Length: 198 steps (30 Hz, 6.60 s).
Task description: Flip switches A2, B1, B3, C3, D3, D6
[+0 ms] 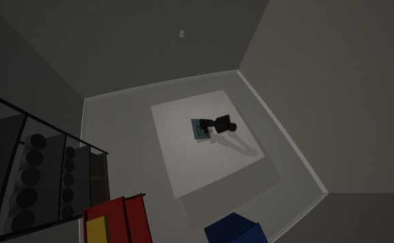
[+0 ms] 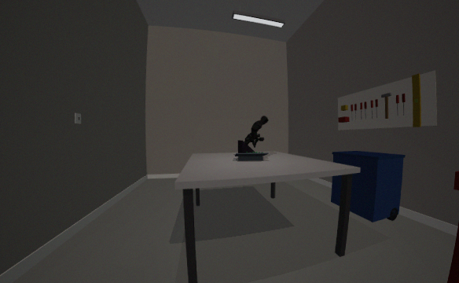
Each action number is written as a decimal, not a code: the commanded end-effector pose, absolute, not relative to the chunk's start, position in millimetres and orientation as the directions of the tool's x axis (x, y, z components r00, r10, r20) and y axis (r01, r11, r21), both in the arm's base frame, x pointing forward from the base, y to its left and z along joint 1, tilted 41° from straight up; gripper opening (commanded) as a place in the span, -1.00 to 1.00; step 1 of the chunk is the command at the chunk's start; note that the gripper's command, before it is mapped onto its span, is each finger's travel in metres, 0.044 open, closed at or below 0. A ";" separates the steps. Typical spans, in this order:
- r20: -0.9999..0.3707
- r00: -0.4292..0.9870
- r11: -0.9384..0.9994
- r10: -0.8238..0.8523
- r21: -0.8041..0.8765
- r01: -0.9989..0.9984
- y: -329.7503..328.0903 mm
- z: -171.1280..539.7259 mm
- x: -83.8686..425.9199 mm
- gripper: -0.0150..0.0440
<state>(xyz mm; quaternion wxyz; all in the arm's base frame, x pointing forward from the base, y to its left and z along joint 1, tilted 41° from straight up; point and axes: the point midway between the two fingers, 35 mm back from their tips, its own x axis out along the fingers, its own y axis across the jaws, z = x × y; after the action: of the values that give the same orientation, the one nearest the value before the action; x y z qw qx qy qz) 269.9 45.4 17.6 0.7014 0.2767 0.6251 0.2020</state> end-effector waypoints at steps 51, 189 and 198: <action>-0.758 0.157 0.761 0.634 0.647 0.054 85.3 -21.3 235.8 -0.49; -0.758 0.155 0.760 0.634 0.647 0.055 90.4 -24.1 195.9 -0.49; -0.758 0.155 0.760 0.634 0.647 0.055 90.7 -24.5 196.0 -0.49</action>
<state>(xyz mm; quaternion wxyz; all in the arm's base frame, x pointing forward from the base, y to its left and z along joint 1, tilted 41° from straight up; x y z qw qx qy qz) 197.1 91.0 -23.0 0.7075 0.2790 0.6151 0.2079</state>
